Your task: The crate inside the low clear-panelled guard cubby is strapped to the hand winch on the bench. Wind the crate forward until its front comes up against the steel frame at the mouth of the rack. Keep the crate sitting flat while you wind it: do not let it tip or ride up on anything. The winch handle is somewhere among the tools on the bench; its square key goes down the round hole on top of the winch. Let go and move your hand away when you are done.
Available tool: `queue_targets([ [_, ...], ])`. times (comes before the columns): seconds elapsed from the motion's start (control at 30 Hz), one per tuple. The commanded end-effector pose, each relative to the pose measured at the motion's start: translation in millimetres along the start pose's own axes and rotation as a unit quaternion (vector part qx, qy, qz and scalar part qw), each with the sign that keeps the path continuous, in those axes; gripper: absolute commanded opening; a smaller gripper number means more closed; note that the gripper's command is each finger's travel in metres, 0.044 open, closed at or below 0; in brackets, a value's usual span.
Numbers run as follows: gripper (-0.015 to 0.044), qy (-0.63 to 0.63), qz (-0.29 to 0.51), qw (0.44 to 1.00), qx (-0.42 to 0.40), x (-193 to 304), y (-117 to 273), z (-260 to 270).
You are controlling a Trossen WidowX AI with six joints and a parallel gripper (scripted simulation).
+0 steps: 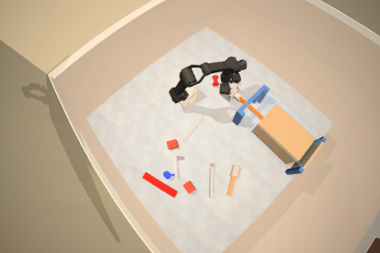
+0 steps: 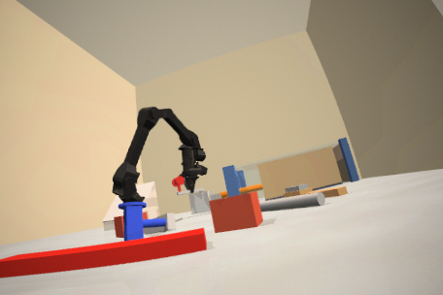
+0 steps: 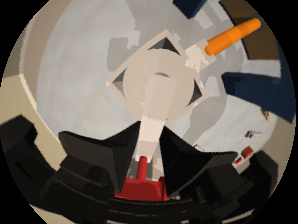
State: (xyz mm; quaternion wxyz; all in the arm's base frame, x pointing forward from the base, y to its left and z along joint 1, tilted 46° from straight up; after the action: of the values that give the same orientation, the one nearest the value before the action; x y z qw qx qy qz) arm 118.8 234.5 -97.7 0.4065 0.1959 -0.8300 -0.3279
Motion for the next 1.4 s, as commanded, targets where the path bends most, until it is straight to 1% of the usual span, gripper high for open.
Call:
queue_targets([
  [0.0,0.0000,-0.004,-0.001,1.000,0.000,-0.4,-1.9,0.3],
  [0.37,0.0000,0.016,0.000,1.000,0.001,-0.4,-7.4,-1.8],
  [0.9,0.0000,-0.026,-0.002,1.000,-0.002,0.3,-9.6,2.6],
  [1.17,0.0000,-0.027,-0.002,1.000,-0.002,0.3,-9.8,2.6],
  [1.37,0.0000,0.007,0.000,1.000,0.000,0.6,-9.6,-0.7],
])
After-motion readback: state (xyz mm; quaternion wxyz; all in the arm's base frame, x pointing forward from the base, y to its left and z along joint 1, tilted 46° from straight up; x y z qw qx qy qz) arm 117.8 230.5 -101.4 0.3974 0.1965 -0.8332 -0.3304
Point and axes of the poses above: the point midway between the two fingers, 35 mm back from their tips, its own y axis back along the fingers, its own z axis across the jaws, x = y × z, the point moved 3 cm from there along y, back along the fingers, and after that the axes turned 7 degrees about y, right-handed, at the moved point
